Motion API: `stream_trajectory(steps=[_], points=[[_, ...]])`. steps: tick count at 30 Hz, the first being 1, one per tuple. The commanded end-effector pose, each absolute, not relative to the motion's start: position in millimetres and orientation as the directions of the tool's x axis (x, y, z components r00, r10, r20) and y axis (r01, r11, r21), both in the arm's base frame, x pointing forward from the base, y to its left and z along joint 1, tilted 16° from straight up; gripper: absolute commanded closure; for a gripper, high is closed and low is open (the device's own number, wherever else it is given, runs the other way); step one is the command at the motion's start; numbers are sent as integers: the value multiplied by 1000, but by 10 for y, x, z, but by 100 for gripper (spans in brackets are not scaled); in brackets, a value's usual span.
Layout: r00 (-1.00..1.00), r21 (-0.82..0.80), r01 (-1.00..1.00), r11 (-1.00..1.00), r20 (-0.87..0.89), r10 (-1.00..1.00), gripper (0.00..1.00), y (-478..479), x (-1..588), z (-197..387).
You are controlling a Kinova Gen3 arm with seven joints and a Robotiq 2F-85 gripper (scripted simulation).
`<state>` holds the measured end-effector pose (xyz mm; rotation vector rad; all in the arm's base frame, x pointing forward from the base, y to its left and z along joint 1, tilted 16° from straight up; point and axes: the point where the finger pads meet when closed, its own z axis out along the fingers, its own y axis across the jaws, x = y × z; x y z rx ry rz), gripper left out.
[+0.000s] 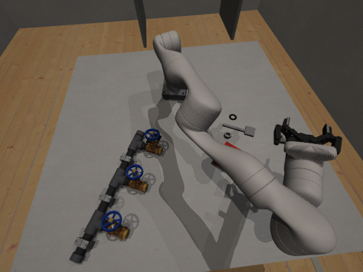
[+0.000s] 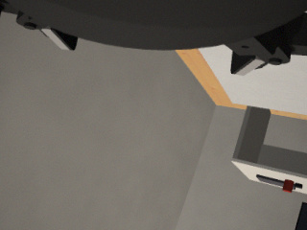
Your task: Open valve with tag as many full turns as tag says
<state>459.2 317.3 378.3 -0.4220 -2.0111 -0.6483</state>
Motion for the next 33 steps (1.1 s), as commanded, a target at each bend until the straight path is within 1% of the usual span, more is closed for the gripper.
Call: stream_trajectory(steps=[1,22,33], points=[[-494,274,534,800,869,31,0,3175,4589,3796],[-496,276,534,799,868,31,0,3171,4591,3798],[-537,314,533,786,843,27,0,3096,4627,3834]])
